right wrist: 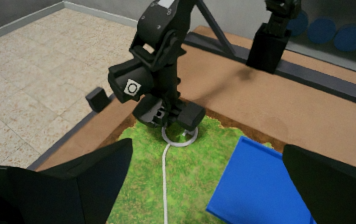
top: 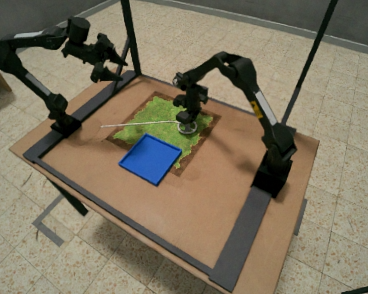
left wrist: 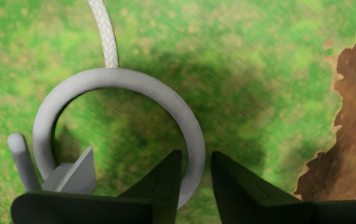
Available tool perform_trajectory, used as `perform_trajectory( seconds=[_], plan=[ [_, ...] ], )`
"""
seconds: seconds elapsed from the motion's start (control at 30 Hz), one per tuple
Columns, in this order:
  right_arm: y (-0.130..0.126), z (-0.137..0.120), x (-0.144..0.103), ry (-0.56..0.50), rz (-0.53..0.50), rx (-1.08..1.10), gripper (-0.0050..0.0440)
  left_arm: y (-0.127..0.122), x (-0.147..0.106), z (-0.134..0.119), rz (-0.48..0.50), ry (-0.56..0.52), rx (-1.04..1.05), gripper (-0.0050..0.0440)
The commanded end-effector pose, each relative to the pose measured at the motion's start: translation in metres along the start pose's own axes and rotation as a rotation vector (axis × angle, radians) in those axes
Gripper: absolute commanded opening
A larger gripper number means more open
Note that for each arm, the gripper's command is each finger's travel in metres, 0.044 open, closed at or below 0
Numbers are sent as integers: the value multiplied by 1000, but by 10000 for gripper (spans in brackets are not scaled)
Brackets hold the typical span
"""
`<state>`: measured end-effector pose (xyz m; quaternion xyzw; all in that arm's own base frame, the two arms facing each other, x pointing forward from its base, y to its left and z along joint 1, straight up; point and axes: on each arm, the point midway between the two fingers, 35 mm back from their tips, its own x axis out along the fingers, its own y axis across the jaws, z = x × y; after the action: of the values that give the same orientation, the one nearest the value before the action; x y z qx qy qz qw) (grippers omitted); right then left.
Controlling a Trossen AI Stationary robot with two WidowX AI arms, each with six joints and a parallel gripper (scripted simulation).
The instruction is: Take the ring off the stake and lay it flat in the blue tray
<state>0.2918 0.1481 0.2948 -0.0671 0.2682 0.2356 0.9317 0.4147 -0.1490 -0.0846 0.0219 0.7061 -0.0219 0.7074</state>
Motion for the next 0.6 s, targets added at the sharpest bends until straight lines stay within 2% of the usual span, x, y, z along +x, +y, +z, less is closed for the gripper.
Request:
perform_trajectory(
  seconds=[0.0,0.37,0.53,0.57],
  plan=[
    [0,6,-5,-21,1,-3,440,-2,-11,7,-9,-29,-3,46],
    [0,6,-5,-21,1,-3,440,-2,-11,7,-9,-29,-3,0],
    [0,6,-5,-21,1,-3,440,0,-10,4,-7,-23,-7,2],
    [0,6,-5,-21,1,-3,440,0,-16,5,-10,-34,-5,2]
  ],
)
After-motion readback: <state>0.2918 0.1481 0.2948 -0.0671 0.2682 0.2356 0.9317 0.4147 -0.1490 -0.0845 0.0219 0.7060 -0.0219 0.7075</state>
